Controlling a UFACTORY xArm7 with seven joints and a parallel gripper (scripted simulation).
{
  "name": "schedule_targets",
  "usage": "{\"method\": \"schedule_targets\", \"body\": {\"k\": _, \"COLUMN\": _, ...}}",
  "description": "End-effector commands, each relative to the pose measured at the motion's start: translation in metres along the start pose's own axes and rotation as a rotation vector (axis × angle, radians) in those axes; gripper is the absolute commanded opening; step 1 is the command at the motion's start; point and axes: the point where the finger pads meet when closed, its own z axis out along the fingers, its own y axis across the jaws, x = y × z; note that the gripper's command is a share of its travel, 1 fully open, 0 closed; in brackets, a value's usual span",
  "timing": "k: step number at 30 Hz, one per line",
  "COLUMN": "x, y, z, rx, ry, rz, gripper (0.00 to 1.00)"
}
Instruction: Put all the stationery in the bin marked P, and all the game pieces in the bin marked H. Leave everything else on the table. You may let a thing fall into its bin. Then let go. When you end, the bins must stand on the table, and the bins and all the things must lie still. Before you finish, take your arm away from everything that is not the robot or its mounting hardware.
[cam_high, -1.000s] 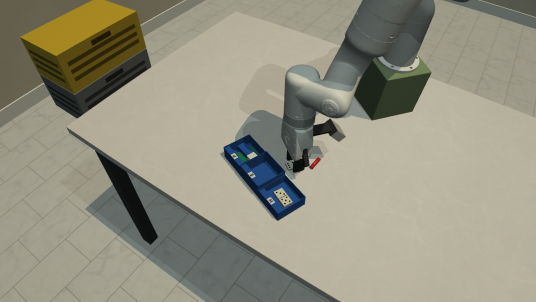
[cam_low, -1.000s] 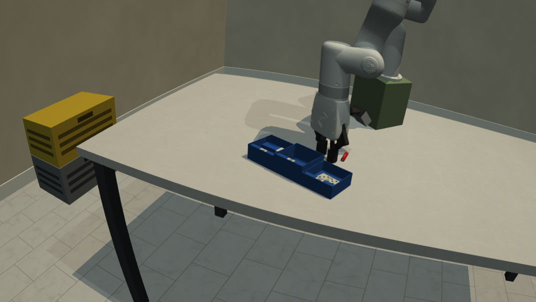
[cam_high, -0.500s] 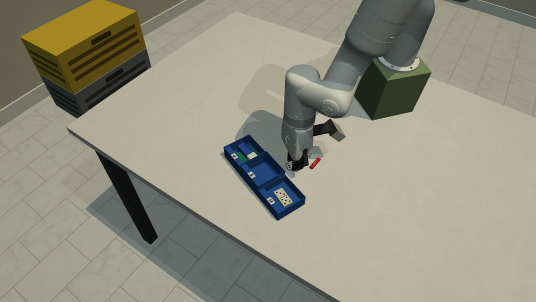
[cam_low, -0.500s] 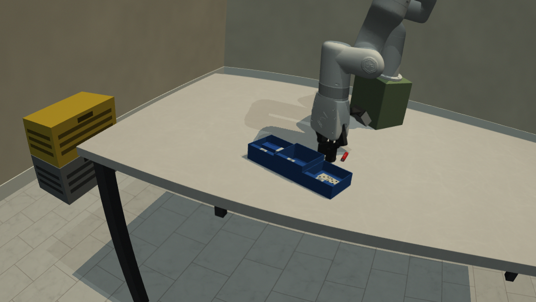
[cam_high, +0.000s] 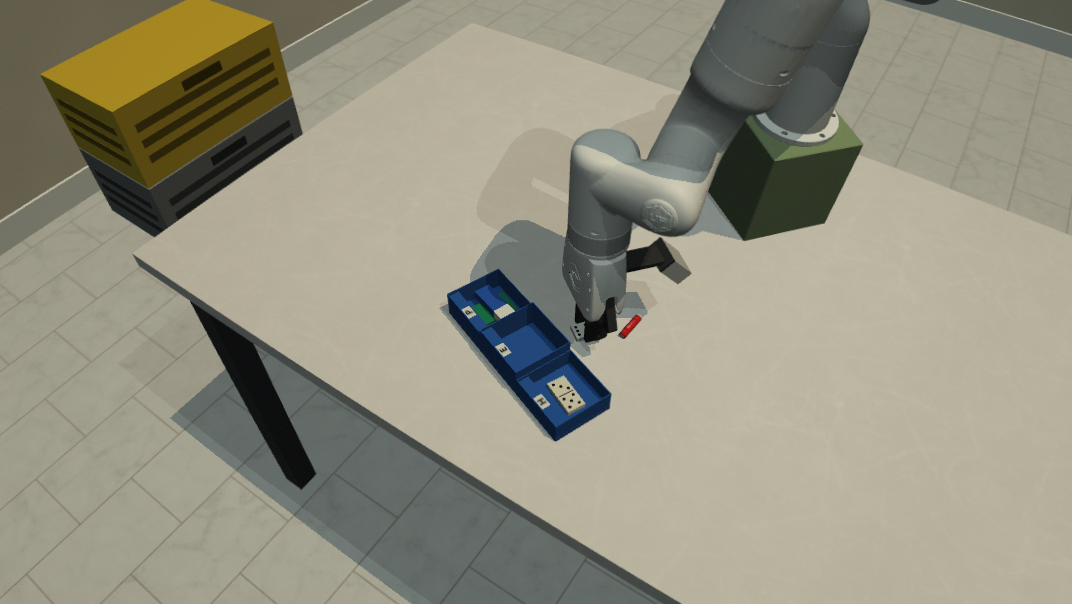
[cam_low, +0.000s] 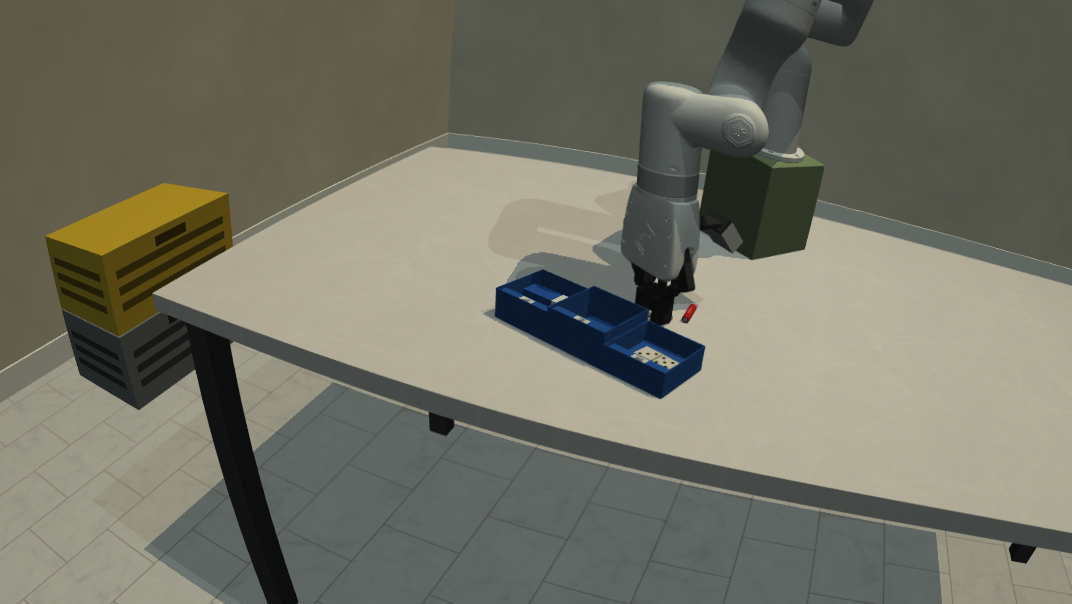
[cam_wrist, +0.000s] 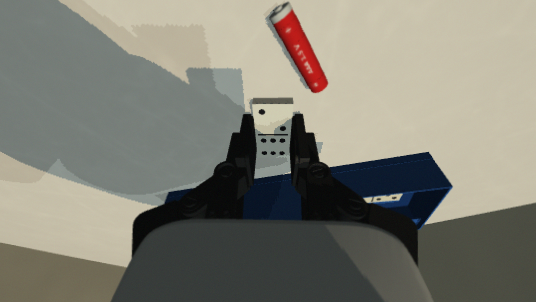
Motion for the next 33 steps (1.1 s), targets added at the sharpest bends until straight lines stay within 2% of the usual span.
{"method": "schedule_targets", "body": {"k": 1, "x": -0.001, "y": 0.0, "z": -0.001, "rx": -0.001, "ry": -0.003, "rz": 0.0, "gripper": 0.0}}
{"method": "schedule_targets", "body": {"k": 7, "x": -0.001, "y": 0.0, "z": -0.001, "rx": -0.001, "ry": -0.003, "rz": 0.0, "gripper": 0.0}}
{"method": "schedule_targets", "body": {"k": 27, "x": -0.001, "y": 0.0, "z": -0.061, "rx": -0.001, "ry": -0.003, "rz": 0.0, "gripper": 0.0}}
{"method": "schedule_targets", "body": {"k": 33, "x": -0.001, "y": 0.0, "z": -0.061, "rx": -0.001, "ry": -0.003, "rz": 0.0, "gripper": 0.0}}
